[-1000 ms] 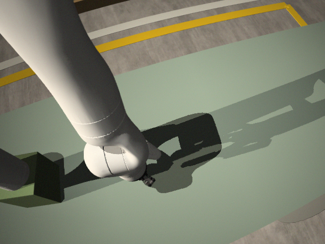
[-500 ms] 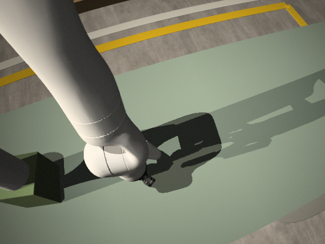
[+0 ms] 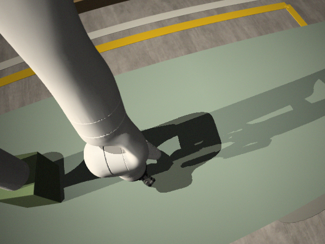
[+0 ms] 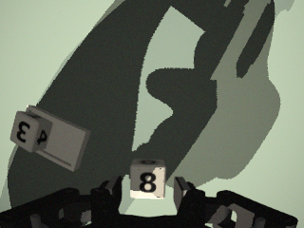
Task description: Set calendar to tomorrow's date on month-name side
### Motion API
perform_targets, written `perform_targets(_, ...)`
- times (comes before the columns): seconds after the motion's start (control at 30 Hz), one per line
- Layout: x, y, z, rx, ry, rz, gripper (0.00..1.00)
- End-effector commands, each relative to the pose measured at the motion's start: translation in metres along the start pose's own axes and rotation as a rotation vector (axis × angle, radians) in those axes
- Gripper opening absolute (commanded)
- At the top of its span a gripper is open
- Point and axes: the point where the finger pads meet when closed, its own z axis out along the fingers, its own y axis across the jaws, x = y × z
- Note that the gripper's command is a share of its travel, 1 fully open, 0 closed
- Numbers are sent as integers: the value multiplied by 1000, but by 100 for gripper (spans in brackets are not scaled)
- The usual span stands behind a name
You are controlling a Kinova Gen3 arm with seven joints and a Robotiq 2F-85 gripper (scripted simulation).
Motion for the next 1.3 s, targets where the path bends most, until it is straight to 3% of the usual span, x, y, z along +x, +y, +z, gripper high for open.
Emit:
perform_targets(0.0, -2, 0, 0, -1, -2, 3, 48)
perform_targets(0.33, -1, 0, -7, -2, -1, 11, 48)
perform_targets(0.77, 0, 0, -39, -3, 1, 7, 48)
perform_targets(1.27, 1, 2, -39, -2, -5, 11, 48)
